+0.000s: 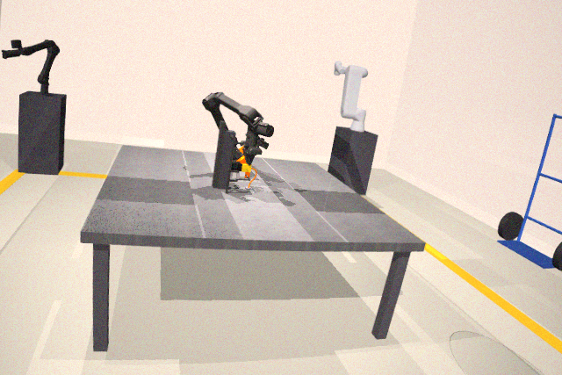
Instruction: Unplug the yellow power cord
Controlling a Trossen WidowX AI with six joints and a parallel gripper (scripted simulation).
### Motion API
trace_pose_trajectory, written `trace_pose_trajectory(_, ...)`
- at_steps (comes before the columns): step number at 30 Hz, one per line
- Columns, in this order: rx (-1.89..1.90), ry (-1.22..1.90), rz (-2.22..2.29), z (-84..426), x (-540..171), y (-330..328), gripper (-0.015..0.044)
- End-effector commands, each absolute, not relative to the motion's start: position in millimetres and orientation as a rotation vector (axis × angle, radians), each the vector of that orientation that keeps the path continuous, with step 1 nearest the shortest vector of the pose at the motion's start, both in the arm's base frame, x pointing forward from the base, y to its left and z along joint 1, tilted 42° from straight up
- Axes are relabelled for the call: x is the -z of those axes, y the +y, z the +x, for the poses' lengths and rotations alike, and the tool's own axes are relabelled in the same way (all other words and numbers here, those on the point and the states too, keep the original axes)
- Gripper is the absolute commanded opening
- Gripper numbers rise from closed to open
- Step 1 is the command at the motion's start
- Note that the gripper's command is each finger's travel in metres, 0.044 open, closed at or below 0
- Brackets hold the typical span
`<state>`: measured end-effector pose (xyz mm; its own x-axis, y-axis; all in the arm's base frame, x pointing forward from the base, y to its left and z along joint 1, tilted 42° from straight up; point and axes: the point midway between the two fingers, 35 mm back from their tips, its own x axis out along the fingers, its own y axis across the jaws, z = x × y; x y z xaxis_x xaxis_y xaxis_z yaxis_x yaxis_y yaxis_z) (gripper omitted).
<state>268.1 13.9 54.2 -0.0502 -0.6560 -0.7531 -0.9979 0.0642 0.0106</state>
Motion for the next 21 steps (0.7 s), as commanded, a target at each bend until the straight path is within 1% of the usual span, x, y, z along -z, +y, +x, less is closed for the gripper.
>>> trace_pose_trajectory(1, -0.765, 1.77, -1.661, 266.9, -52.3, 11.7, 0.016)
trace_pose_trajectory(3, -0.761, 1.769, -1.65, 268.0, -53.8, 13.4, 0.0107)
trace_pose_trajectory(19, -0.761, 1.769, -1.65, 268.0, -53.8, 13.4, 0.0001)
trace_pose_trajectory(21, -0.761, 1.769, -1.65, 268.0, -53.6, 13.6, 0.0)
